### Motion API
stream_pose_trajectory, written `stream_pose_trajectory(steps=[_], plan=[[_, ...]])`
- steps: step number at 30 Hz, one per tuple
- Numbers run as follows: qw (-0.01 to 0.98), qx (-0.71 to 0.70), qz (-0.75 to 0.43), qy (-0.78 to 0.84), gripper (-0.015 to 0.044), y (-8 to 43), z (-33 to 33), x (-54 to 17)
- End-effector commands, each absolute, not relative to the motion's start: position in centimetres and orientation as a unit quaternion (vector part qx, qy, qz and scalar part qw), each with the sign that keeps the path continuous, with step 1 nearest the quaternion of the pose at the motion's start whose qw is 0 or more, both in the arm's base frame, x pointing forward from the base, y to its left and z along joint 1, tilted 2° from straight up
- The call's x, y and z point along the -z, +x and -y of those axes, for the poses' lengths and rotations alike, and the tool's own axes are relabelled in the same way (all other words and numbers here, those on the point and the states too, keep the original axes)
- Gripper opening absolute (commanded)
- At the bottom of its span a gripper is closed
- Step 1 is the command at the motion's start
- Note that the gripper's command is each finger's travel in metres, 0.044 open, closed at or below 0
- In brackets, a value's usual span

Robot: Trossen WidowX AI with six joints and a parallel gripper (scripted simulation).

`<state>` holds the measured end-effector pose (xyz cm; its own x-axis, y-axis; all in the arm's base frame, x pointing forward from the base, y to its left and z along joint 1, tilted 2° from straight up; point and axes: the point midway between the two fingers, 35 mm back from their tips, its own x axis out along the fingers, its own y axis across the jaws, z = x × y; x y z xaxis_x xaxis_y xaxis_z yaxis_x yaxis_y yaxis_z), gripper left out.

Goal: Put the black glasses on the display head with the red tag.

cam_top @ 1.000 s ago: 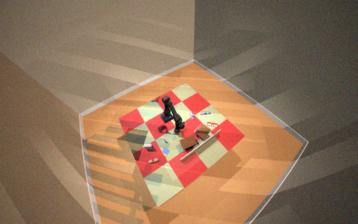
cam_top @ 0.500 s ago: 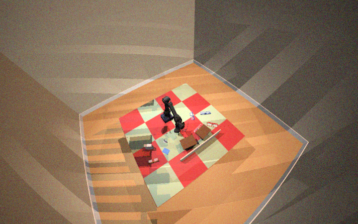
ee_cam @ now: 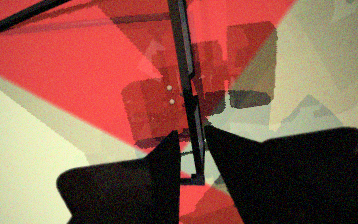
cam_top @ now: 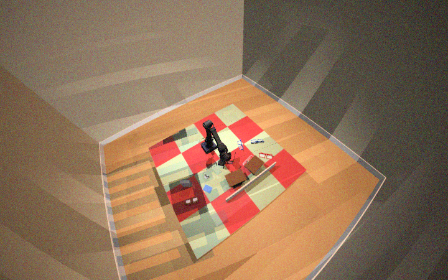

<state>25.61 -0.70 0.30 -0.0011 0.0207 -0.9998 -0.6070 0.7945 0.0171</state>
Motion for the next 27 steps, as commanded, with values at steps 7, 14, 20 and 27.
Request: stream_pose_trajectory(steps=[7, 14, 20, 27], plan=[[0.673, -0.232, -0.669, -0.216, 0.0108, 25.2, 0.2, -0.7], [0.673, -0.232, -0.669, -0.214, 0.0108, 24.9, -0.1, -1.0], [0.673, -0.231, -0.669, -0.214, 0.0108, 25.6, 0.7, -4.9], [0.675, -0.227, -0.668, -0.214, 0.0186, 25.7, 0.9, -5.3]])
